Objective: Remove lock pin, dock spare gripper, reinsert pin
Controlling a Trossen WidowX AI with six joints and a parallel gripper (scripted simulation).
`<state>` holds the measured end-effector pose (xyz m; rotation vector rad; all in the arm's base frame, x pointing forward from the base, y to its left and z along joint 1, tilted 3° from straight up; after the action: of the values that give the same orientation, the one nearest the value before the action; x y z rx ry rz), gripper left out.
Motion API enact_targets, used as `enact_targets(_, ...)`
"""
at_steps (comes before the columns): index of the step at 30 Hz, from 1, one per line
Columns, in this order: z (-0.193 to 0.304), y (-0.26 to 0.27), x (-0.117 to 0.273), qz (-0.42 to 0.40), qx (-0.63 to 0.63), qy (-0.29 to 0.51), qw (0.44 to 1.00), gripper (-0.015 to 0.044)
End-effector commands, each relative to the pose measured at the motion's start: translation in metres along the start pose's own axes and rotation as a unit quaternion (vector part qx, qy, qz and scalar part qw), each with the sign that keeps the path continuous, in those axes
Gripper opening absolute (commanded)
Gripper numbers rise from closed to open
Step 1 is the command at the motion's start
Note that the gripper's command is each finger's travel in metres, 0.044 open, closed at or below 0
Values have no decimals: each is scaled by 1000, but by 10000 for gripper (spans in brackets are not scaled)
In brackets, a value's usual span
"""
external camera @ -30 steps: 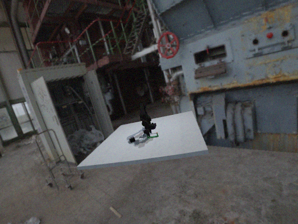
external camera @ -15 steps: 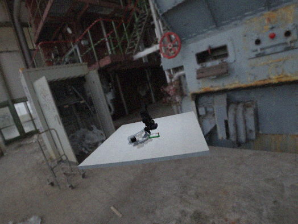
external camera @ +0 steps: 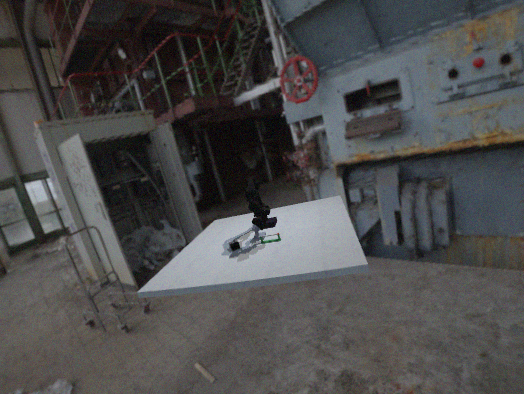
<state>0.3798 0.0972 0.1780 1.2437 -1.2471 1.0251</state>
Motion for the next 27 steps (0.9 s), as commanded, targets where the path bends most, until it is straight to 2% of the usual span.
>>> enact_targets(1,0,0,0,0,0,0,1000,440)
enact_targets(6,-2,0,13,1,-1,0,1000,440)
enact_targets(14,-5,5,57,3,-2,-1,1000,440)
enact_targets(17,-2,2,53,6,-7,-1,1000,440)
enact_targets(23,87,-37,54,36,-220,12,975,440)
enact_targets(27,157,-52,53,56,-366,20,929,440)
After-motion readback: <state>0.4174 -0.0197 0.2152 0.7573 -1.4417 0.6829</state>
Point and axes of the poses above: the point midway between the two fingers, 35 mm back from their tips, its own x axis back along the fingers, its own y axis across the jaws, z = x × y, the point moved 8 cm from there along x, back along the fingers, and after that the axes turned 7 degrees about -x, right-handed, at the moved point
